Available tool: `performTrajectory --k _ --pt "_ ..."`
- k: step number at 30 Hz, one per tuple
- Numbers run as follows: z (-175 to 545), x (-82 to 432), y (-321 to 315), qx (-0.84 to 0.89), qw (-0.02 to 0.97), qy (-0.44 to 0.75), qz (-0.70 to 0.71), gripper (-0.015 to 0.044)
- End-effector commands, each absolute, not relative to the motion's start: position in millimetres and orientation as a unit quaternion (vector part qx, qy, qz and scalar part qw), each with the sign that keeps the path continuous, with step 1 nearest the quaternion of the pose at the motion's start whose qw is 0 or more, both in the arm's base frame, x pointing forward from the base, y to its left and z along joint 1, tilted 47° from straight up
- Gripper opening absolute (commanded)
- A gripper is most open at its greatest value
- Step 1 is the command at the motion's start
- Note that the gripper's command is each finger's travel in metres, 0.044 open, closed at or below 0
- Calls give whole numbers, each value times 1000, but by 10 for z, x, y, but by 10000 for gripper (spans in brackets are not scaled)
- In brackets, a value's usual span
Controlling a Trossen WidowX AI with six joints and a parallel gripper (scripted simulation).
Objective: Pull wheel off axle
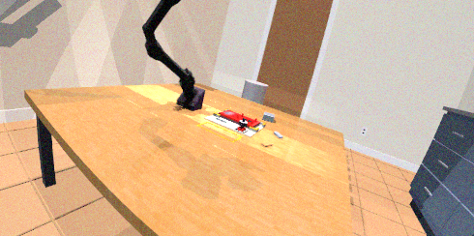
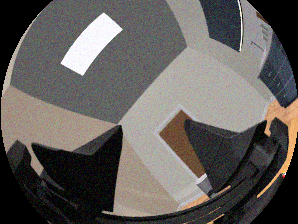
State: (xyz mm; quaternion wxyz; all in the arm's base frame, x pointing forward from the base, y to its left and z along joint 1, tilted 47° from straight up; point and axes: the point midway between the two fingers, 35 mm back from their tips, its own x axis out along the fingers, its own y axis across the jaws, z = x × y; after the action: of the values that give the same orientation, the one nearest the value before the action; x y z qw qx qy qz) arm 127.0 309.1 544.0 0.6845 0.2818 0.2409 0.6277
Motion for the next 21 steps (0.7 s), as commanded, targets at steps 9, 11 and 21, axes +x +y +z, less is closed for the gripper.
performTrajectory --k 9,11,21 --pt "4181 2610 3121 248 816 340 396 300" --pt "3949 2802 3053 237 832 357 353 300" --pt "2704 3512 2408 143 873 453 112 300"
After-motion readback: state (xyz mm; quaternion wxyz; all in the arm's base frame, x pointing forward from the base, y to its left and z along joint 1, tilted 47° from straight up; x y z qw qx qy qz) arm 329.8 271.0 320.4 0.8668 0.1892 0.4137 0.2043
